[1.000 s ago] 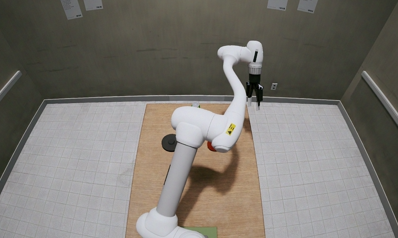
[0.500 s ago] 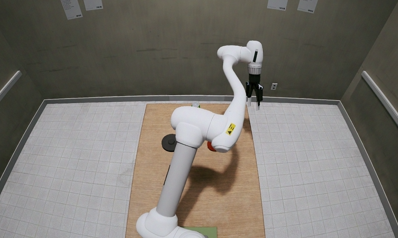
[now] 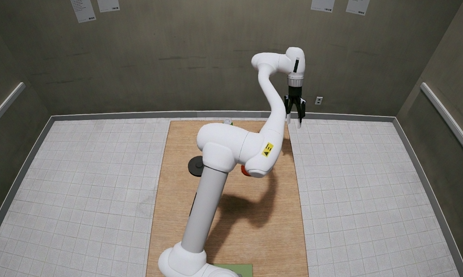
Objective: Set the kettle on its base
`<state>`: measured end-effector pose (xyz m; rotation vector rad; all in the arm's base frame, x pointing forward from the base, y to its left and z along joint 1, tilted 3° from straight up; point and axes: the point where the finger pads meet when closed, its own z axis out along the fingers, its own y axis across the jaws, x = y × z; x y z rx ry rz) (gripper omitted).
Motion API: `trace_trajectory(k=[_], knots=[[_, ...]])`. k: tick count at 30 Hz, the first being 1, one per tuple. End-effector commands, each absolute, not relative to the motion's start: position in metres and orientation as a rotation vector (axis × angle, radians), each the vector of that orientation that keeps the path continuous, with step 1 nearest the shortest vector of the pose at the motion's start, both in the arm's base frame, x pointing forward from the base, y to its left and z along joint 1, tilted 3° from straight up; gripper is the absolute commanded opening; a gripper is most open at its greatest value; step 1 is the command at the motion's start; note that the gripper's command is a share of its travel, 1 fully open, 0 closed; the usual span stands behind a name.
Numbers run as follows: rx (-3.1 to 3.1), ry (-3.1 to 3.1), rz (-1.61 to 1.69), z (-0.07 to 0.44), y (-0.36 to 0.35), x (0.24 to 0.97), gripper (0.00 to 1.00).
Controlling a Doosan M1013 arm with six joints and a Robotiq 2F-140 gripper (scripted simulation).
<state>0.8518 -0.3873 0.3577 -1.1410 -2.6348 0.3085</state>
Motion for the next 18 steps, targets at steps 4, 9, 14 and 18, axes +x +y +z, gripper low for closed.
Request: trace_trajectory(k=[4,9,14,18], knots=[[-1.005,-2.699,0.283,0.360,-0.382,0.851,0.52],[-0.847,-2.761,0.255,0.360,-0.375,0.850,0.52],[-0.657,-2.823,0.224,0.361,-0.367,0.848,0.52],[-0.483,-2.868,0.198,0.360,-0.360,0.846,0.52]])
